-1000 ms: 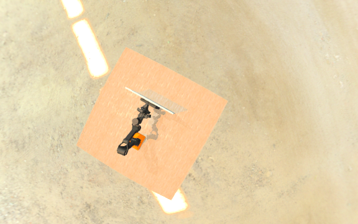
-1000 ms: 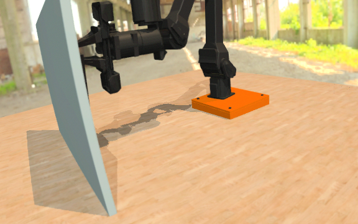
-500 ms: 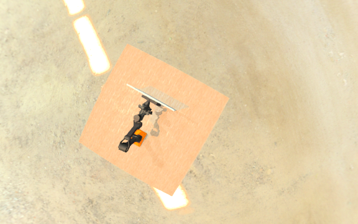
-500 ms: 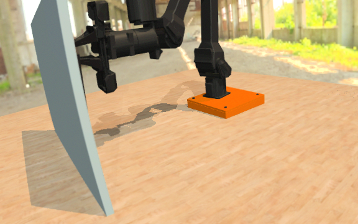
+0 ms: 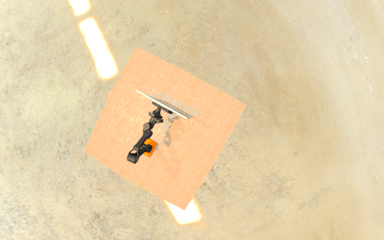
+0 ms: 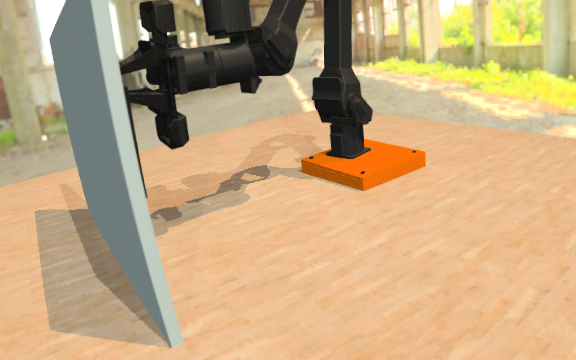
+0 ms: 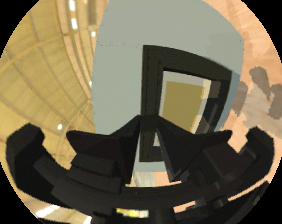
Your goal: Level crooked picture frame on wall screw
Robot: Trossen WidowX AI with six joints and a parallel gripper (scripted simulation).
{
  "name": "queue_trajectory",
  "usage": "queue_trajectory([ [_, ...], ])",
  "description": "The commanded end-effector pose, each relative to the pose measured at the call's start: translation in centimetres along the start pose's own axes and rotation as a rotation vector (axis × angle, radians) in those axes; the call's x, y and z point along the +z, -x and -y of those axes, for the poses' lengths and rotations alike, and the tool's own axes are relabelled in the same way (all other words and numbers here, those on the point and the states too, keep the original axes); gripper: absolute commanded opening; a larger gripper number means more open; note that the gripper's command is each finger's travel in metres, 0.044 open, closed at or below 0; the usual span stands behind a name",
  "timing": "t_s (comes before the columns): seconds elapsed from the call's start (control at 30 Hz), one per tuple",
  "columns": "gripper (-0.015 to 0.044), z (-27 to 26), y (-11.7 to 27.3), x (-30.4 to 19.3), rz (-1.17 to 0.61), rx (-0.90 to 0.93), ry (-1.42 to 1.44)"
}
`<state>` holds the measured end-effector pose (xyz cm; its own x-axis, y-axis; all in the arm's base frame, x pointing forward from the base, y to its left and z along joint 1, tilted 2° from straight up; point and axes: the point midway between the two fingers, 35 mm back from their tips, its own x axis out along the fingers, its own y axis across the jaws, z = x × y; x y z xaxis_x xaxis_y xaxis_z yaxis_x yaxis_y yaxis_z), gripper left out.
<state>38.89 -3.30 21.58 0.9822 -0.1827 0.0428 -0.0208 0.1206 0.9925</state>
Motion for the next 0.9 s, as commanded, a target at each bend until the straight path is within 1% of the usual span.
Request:
queue_trajectory([
  [0.0,0.0000,-0.67,0.01,0.00,-0.001,0.014,-0.007],
  [0.87,0.0000,-1.33,0.01,0.00,-0.001,0.014,-0.007],
])
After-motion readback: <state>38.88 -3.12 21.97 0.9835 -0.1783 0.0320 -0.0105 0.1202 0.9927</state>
